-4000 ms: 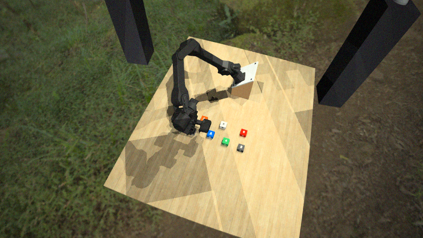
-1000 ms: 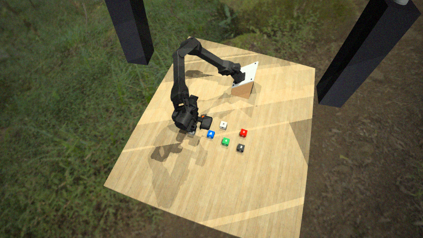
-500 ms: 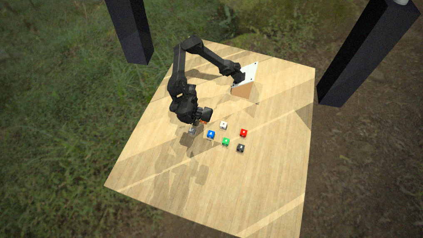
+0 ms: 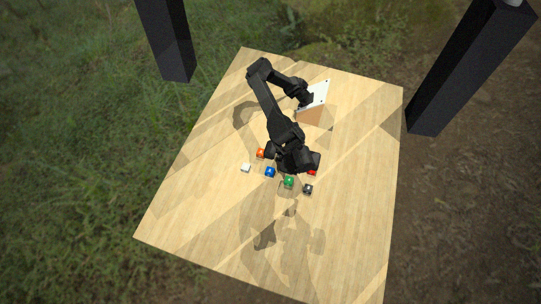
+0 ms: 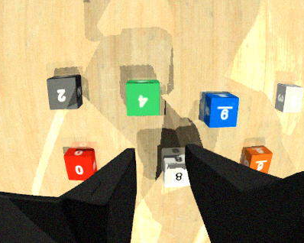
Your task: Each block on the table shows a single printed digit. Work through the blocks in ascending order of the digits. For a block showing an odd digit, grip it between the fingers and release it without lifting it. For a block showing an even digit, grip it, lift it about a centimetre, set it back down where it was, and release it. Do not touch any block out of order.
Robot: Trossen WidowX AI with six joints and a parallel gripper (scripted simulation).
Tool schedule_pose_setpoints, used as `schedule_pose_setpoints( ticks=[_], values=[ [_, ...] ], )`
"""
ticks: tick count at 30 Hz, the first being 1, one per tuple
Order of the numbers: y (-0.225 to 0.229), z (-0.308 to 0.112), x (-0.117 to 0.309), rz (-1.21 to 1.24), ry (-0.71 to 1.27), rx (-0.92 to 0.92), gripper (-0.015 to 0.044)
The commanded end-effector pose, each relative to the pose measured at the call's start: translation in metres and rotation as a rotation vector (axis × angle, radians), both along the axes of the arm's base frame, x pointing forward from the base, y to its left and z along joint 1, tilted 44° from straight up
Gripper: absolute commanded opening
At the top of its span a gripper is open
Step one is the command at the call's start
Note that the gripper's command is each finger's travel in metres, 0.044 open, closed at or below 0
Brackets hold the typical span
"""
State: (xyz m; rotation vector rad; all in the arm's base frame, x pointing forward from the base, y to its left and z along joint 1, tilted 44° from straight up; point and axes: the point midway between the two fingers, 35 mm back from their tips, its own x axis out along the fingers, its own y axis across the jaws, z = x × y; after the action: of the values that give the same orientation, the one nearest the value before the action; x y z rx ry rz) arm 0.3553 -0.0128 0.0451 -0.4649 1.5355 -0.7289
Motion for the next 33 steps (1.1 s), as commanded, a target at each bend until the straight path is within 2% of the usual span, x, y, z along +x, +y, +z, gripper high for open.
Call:
schedule_pose_setpoints(
  ticks=[1, 4, 6, 10, 15, 33],
  values=[
    [0.008, -0.008, 0.000, -0.022, -0.023, -0.004, 0.0120],
    [0.008, -0.008, 0.000, -0.022, -0.023, -0.004, 0.0120],
    [0.001, -0.016, 0.000, -0.022, -0.021, -0.002, 0.0172],
    [-0.041, -0.059, -0.007, -0.022, -0.022, -0.005, 0.0278],
    [-0.048, -0.066, -0.009, -0.022, -0.023, -0.007, 0.0400],
    [-0.063, -0.083, -0.011, -0.022, -0.023, -0.008, 0.0400]
  ],
)
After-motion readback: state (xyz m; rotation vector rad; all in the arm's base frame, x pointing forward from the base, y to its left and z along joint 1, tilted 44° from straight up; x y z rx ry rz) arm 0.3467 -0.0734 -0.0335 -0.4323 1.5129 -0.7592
